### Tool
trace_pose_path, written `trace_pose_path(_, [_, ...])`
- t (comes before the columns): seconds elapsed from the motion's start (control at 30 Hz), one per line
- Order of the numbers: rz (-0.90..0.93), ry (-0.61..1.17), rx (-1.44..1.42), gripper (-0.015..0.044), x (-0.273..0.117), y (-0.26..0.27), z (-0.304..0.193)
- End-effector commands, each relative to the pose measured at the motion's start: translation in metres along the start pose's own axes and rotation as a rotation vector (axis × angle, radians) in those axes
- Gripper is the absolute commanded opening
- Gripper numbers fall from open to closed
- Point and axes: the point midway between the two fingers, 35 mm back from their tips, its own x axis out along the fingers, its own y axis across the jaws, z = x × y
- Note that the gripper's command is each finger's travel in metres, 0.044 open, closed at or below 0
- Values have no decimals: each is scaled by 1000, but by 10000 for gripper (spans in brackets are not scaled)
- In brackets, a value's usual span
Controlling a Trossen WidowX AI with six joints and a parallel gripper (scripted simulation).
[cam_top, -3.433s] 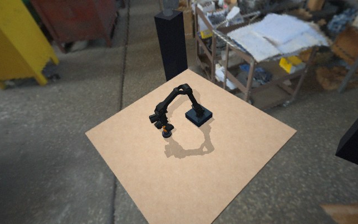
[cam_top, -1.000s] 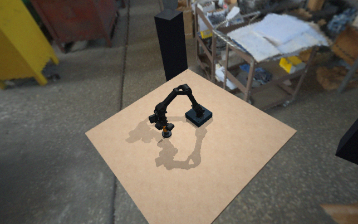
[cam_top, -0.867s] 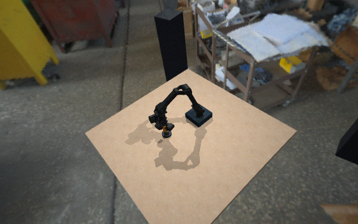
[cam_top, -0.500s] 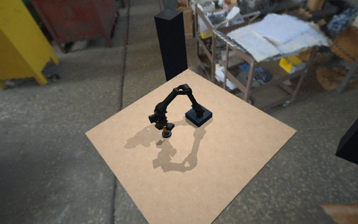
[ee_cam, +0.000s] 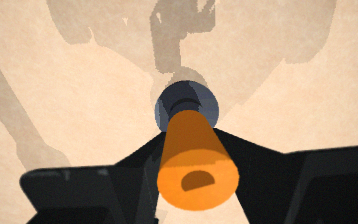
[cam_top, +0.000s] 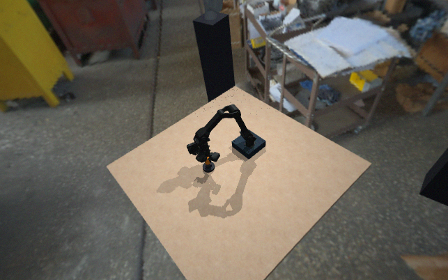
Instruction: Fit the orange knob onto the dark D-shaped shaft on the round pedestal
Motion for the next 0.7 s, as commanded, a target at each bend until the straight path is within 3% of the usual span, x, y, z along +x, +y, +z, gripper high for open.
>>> trace_pose_path(0.0, [-3,-1,-5,0,0,-1,0])
trace_pose_path(0.47, [-3,-1,-5,0,-4,-2,2])
trace_pose_path(0.67, [-3,-1,-173,0,-5,-3,3])
